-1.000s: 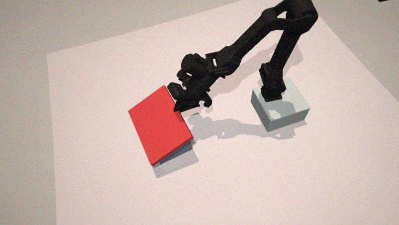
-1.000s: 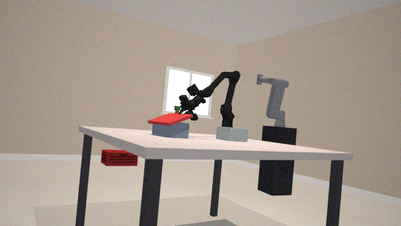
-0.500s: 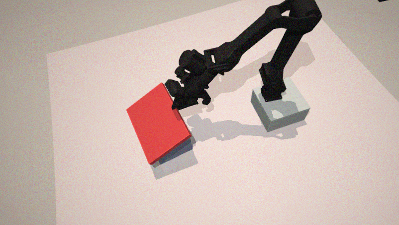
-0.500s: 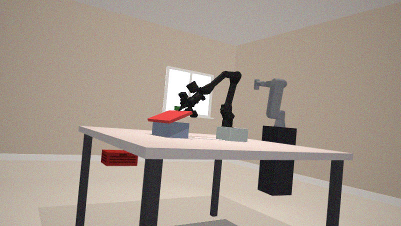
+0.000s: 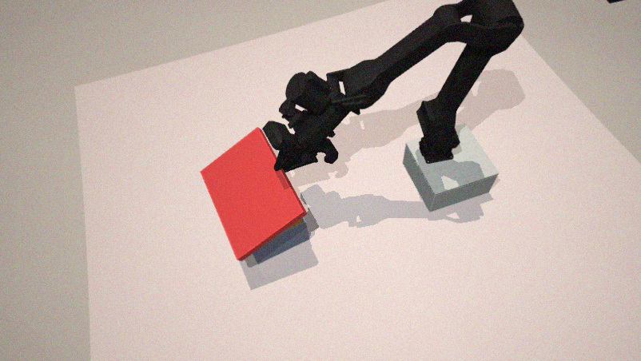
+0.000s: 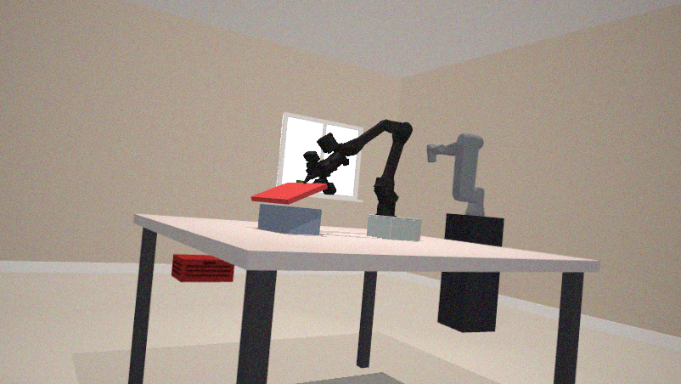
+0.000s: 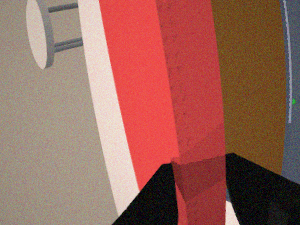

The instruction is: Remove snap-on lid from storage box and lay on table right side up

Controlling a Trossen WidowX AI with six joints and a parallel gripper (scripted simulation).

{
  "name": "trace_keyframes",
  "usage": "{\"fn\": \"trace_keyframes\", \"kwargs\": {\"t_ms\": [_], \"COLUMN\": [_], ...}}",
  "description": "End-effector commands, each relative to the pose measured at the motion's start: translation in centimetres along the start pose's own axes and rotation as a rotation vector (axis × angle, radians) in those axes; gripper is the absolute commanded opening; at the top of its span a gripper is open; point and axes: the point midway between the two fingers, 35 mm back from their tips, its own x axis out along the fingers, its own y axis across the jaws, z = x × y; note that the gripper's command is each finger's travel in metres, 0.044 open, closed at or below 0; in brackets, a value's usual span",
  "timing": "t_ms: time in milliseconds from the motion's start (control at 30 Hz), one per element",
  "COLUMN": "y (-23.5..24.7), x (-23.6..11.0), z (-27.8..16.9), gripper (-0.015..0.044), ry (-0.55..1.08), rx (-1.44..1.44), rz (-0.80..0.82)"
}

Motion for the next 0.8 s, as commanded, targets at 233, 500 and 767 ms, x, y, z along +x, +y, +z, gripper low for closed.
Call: {"fn": "trace_keyframes", "kwargs": {"t_ms": [233,500,767], "y": [1.5,2.3,3.1], "x": [-1.1,-1.8,-2.4], "z": [0.1,0.1,0.1], "gripper": [0.0,0.0,0.0], "ry": [-0.007,-0.007,-0.007], "rx": [0.0,0.0,0.0], "rz": [0.011,0.011,0.011]}}
